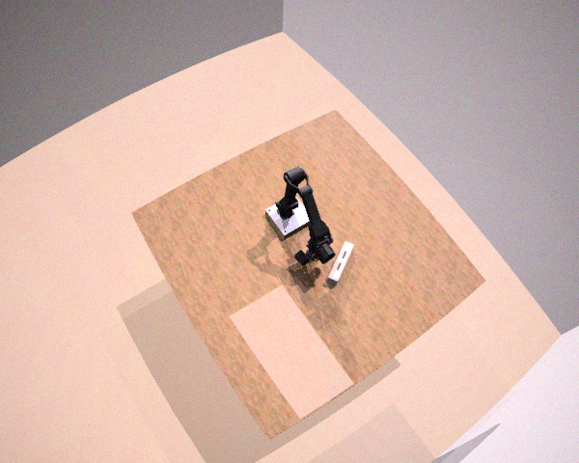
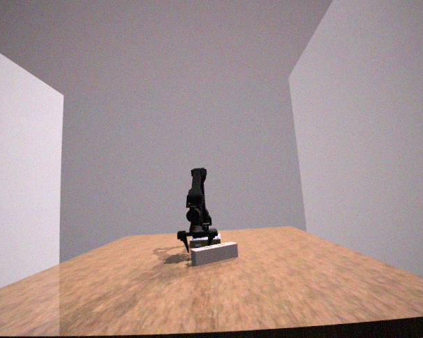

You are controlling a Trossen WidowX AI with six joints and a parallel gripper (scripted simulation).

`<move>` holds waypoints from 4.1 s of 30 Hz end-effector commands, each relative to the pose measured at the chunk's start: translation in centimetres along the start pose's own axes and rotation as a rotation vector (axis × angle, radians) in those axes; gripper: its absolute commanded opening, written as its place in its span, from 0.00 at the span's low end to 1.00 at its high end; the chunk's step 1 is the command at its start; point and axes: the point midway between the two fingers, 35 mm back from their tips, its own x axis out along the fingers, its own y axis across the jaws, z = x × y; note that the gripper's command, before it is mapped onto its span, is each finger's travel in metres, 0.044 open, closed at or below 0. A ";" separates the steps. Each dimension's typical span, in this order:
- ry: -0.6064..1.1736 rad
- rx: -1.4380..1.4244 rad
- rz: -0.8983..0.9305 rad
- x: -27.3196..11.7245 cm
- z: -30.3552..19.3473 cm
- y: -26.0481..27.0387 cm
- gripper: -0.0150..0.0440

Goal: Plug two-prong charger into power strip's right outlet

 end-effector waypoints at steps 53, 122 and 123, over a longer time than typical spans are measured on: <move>0.004 -0.221 -0.014 -3.0 0.7 -0.5 0.25; -0.003 -0.402 -0.025 -1.3 6.8 1.0 0.25; -0.003 -0.402 -0.025 -1.3 6.8 1.0 0.25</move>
